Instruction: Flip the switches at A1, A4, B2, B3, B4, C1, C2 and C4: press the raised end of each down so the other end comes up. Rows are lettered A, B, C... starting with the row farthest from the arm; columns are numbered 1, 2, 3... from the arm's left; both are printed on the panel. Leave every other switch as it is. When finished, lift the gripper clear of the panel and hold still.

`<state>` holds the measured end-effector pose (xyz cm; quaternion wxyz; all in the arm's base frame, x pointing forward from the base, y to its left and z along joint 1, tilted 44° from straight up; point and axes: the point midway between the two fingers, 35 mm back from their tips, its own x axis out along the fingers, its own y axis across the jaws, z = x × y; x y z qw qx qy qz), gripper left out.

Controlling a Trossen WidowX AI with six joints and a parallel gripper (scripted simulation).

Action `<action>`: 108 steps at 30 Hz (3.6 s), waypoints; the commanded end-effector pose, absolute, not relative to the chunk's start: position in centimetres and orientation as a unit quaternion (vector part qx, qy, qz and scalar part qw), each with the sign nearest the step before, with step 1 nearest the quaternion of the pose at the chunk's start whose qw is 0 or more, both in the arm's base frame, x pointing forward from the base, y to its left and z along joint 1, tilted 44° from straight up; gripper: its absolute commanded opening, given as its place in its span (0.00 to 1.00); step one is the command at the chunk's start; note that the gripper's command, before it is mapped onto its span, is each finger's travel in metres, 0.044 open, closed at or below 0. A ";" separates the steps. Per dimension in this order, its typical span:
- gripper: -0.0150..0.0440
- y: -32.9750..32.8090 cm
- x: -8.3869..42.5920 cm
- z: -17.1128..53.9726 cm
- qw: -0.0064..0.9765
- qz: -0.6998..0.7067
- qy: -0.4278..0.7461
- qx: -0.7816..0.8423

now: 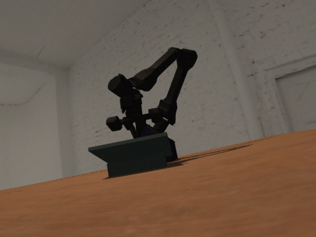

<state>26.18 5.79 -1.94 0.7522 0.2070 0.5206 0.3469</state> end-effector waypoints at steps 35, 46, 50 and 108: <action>0.25 6.9 26.0 -3.0 0.746 0.348 0.526 0.212; 0.25 7.0 26.0 -3.0 0.746 0.348 0.526 0.212; 0.25 7.0 26.0 -3.1 0.746 0.348 0.526 0.212; 0.25 2.0 25.3 0.4 0.740 0.350 0.537 0.206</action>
